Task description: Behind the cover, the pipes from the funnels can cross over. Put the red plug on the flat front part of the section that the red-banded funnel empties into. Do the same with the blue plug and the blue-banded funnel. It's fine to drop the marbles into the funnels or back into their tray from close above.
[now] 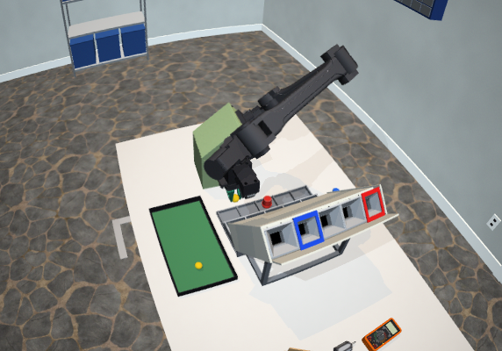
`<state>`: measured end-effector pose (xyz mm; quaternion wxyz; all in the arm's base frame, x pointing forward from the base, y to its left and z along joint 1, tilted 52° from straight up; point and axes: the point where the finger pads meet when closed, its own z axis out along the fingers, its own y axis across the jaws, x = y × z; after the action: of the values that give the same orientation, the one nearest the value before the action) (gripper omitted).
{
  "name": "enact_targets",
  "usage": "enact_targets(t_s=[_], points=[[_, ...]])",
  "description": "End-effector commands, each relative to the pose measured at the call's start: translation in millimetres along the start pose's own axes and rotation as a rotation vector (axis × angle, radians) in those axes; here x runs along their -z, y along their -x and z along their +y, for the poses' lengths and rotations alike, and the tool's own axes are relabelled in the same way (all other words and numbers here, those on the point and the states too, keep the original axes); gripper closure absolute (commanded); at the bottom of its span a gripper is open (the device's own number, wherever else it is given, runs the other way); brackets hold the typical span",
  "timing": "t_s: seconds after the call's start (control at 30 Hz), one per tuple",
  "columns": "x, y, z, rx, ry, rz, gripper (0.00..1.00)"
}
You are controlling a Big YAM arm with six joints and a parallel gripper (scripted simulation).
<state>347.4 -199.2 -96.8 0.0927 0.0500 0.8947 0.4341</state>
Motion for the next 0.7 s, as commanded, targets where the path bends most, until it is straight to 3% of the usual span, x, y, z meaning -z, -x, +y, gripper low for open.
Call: enact_targets(t_s=[0.0, 0.07, 0.37, 0.67], points=[[32.8, 12, 10, -0.018, -0.016, -0.041, 1.0], [51.4, 27, 20, -0.001, -0.031, -0.06, 1.0], [101.0, 49, 73, 0.0, -0.031, -0.097, 1.0], [128.1, 61, 102, 0.001, -0.031, -0.116, 1.0]])
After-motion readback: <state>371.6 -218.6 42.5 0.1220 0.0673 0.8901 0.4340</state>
